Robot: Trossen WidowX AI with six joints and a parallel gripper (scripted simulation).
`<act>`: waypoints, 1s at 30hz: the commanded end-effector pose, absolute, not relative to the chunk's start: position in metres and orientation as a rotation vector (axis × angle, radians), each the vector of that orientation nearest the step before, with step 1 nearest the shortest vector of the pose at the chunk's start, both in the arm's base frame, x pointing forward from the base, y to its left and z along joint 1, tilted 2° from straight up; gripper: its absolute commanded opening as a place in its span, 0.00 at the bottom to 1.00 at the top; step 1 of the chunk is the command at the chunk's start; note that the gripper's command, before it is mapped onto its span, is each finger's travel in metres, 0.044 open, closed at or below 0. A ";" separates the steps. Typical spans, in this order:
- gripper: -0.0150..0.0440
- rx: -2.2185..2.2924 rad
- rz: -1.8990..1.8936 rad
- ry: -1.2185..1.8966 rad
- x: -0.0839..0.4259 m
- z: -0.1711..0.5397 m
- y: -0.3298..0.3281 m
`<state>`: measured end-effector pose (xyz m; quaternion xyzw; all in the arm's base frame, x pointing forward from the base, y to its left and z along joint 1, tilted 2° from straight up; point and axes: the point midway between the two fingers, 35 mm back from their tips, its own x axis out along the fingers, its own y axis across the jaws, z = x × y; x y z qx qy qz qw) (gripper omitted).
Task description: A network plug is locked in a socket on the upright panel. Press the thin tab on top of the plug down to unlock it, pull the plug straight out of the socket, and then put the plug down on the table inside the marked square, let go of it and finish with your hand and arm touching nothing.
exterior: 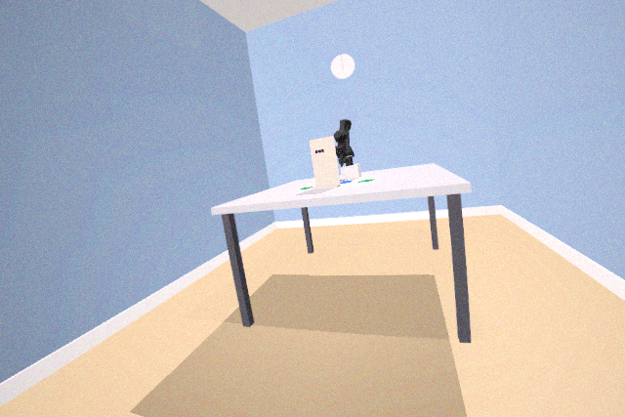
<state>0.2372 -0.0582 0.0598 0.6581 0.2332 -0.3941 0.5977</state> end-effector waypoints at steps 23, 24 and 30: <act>0.52 1.531 -0.914 0.533 0.240 0.133 -0.057; 0.52 1.531 -0.914 0.533 0.239 0.137 -0.057; 0.52 1.532 -0.914 0.531 0.235 0.158 -0.056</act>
